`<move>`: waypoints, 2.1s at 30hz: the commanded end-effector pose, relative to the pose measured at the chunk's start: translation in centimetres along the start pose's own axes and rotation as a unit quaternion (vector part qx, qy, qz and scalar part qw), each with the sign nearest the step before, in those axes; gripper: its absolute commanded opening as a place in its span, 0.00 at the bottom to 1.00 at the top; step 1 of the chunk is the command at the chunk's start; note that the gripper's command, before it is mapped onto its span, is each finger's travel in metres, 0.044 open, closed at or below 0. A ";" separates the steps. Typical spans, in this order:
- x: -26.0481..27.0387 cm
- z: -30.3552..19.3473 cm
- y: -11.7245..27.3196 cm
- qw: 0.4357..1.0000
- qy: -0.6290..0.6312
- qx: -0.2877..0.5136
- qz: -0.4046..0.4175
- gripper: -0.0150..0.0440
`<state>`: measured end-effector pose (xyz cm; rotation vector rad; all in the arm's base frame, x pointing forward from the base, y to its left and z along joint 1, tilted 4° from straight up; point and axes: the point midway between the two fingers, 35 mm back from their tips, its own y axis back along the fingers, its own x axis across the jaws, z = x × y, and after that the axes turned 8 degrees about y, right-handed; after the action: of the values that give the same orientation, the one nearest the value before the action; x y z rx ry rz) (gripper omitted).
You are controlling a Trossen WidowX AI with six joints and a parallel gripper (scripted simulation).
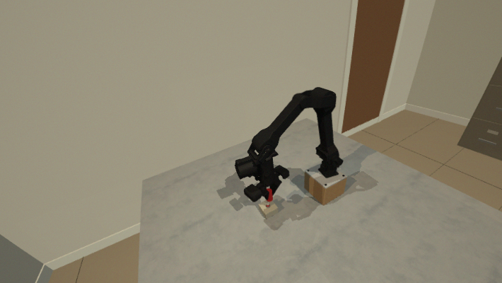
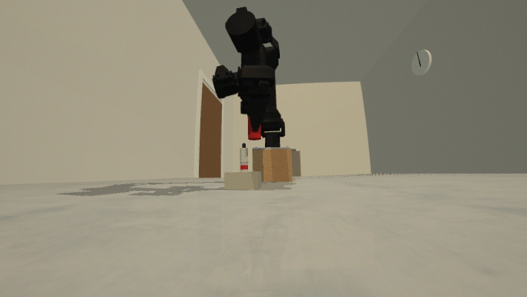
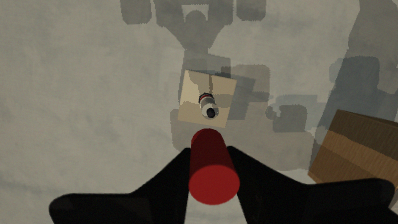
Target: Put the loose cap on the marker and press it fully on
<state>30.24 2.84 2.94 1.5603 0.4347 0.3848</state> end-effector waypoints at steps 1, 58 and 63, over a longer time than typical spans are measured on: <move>-0.6 1.6 0.9 1.000 0.004 -0.004 0.001 0.25; -0.8 2.2 -4.7 1.000 0.004 -0.004 0.000 0.25; -0.8 2.1 -4.7 1.000 0.004 -0.004 0.000 0.25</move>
<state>30.46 0.71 -1.71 1.5549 0.4346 0.3913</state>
